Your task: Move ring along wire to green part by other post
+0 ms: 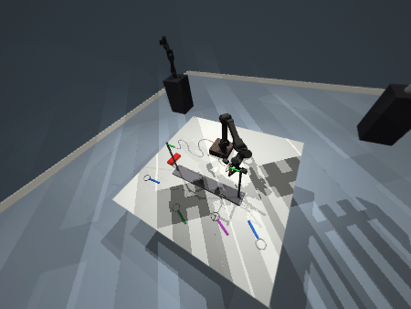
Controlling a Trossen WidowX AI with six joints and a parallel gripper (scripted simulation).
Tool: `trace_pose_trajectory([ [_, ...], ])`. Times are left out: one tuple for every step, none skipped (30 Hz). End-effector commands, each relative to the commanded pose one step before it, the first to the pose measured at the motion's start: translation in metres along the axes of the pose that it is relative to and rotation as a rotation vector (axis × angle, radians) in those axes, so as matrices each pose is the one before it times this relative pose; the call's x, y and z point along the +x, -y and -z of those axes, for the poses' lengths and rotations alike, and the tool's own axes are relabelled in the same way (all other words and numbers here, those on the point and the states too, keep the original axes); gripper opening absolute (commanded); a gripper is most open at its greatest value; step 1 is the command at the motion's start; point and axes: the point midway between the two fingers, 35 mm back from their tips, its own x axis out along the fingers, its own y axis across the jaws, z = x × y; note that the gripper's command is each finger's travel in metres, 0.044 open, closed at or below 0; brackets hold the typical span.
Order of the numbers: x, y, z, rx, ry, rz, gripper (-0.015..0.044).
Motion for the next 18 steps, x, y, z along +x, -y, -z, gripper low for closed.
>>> trace_pose_trajectory([
  [-0.00107, -0.00502, -0.00106, 0.0078, 0.00312, 0.00022, -0.0150],
  [-0.00014, -0.00102, 0.00000, 0.0003, 0.00001, -0.00016, -0.0150],
  [-0.00014, -0.00101, 0.00000, 0.0002, 0.00002, -0.00014, -0.0150],
  [-0.00014, -0.00101, 0.00000, 0.0002, 0.00002, -0.00013, -0.0150],
  [-0.00014, -0.00101, 0.00000, 0.0002, 0.00002, -0.00013, -0.0150],
  [-0.00014, -0.00101, 0.00000, 0.0002, 0.00003, -0.00011, -0.0150],
  [-0.00013, -0.00100, 0.00000, 0.0001, 0.00004, -0.00009, -0.0150],
  [-0.00013, -0.00100, 0.00000, 0.0001, 0.00004, -0.00008, -0.0150],
  [-0.00013, -0.00100, 0.00000, 0.0001, 0.00004, -0.00008, -0.0150],
  [-0.00013, -0.00100, 0.00000, 0.0001, 0.00004, -0.00007, -0.0150],
  [-0.00013, -0.00099, -0.00001, 0.0001, 0.00004, -0.00007, -0.0150],
  [-0.00013, -0.00099, -0.00001, 0.0001, 0.00005, -0.00006, -0.0150],
  [-0.00013, -0.00099, -0.00001, 0.0001, 0.00005, -0.00006, -0.0150],
  [-0.00013, -0.00099, -0.00001, 0.0001, 0.00005, -0.00006, -0.0150],
  [-0.00013, -0.00099, -0.00001, 0.0001, 0.00005, -0.00006, -0.0150],
  [-0.00013, -0.00099, -0.00001, 0.0001, 0.00005, -0.00005, -0.0150],
  [-0.00013, -0.00099, -0.00001, 0.0001, 0.00005, -0.00005, -0.0150],
  [-0.00013, -0.00099, -0.00001, 0.0001, 0.00005, -0.00005, -0.0150],
])
